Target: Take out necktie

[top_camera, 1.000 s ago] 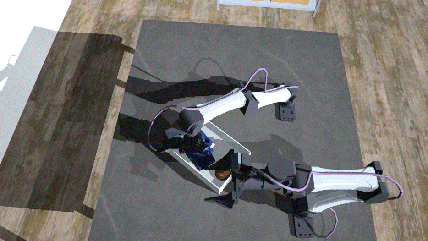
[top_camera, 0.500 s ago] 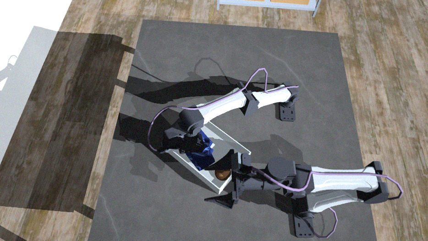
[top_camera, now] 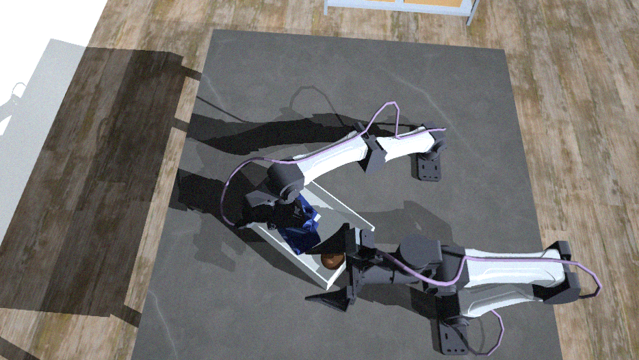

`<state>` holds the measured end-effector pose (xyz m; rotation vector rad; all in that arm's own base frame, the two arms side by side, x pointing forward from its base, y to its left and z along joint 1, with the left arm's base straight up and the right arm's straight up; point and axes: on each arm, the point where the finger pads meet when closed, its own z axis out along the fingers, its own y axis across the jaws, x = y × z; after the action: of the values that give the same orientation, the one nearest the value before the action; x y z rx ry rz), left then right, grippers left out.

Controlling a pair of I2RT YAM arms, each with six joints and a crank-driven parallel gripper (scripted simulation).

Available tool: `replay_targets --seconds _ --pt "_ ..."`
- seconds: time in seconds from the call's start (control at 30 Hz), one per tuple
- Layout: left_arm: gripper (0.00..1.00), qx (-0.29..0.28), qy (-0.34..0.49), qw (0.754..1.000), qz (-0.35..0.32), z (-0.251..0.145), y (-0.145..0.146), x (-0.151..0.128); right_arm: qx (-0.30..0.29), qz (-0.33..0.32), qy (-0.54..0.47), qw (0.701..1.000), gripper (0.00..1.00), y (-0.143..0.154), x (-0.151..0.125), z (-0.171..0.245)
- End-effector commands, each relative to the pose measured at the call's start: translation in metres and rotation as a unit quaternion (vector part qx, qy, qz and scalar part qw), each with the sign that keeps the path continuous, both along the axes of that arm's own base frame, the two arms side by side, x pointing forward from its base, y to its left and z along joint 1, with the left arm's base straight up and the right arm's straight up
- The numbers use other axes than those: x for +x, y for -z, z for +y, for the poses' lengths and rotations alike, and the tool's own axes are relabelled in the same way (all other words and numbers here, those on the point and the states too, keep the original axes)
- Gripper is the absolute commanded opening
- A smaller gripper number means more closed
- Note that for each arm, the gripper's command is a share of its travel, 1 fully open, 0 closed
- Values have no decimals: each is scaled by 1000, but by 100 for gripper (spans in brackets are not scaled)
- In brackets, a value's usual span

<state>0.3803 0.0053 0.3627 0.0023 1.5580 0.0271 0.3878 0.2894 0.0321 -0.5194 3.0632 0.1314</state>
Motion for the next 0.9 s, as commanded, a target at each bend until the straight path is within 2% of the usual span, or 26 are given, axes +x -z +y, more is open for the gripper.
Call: replay_targets --seconds 0.0,0.27,0.6,0.87 --pt "100 0 0 1000 0 0 0 0 -21 26 -9 999 5 1 -3 2" --pt "100 0 0 1000 0 0 0 0 -21 26 -9 999 5 -22 -2 1" --pt "100 0 0 1000 0 0 0 0 -20 28 -10 999 5 -31 -3 1" --pt "100 0 0 1000 0 0 0 0 -20 28 -10 999 5 -64 -2 0"
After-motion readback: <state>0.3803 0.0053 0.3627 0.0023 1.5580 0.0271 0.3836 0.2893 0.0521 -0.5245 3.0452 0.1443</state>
